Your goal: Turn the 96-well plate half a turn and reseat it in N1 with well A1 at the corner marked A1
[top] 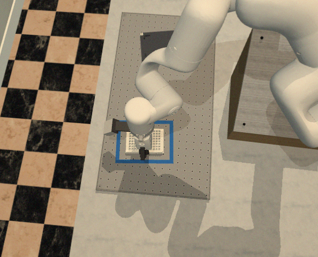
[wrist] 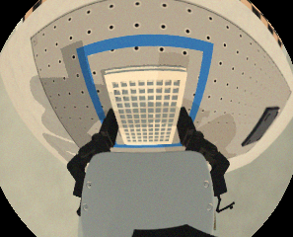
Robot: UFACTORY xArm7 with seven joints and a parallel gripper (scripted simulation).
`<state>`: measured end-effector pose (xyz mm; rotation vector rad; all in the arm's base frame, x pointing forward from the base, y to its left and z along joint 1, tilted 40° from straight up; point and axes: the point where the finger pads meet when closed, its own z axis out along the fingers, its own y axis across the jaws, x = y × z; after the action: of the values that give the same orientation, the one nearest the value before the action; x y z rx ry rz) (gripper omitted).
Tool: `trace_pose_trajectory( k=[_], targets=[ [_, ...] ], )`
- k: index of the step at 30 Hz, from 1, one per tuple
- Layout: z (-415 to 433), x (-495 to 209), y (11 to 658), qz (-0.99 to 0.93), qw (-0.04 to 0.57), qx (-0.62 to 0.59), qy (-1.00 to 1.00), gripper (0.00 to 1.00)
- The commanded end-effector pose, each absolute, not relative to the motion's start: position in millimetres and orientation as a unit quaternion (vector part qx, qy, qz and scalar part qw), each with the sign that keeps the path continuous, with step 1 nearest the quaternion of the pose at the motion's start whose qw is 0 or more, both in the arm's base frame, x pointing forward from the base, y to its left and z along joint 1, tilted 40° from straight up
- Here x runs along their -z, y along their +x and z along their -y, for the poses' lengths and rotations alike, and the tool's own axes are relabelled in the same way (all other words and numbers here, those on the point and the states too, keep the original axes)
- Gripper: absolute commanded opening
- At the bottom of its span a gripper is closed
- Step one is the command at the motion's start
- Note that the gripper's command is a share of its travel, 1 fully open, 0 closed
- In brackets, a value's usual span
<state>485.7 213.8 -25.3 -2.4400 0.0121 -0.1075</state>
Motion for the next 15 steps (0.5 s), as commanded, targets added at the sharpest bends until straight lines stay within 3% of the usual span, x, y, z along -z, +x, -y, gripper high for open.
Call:
trace_pose_trajectory(
  k=[1, 15],
  targets=[
    [-212.8, 24.3, 487.2, -0.005, 0.342, 0.043, -0.939, 0.0],
    [-207.6, 18.2, 486.6, -0.005, 0.342, 0.043, -0.939, 0.0]
  ],
)
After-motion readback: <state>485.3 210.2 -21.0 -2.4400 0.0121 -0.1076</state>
